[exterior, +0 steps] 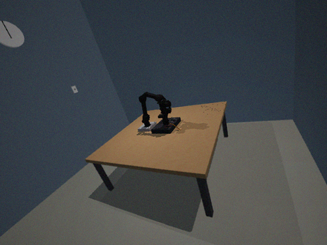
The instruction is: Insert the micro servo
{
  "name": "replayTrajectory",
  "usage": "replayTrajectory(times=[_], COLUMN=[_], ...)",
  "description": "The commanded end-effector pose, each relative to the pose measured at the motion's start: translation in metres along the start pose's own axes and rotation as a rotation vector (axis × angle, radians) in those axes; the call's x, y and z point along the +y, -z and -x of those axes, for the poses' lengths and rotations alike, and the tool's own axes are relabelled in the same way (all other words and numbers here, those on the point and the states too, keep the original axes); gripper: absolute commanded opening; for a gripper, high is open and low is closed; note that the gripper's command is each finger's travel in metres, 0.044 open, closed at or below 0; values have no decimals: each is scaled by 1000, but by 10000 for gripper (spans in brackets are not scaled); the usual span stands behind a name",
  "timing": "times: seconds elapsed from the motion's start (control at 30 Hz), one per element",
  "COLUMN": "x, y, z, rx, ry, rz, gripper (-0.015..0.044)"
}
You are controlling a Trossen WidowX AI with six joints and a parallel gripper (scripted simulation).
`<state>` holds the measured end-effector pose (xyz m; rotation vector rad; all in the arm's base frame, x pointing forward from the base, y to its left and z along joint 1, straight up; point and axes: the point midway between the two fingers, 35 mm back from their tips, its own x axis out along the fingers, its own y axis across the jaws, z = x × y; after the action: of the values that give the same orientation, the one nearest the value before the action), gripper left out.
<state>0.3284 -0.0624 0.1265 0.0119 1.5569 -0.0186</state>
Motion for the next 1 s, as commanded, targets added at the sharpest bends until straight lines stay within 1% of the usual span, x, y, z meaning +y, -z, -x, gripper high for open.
replayTrajectory(times=[0.0, 0.57, 0.97], x=[0, -1, -1], y=[-11, -11, -11], z=[5, -15, -17], rx=[-14, -14, -14], ry=[4, 4, 4], rz=[-3, -3, -3], gripper=[0, 0, 0])
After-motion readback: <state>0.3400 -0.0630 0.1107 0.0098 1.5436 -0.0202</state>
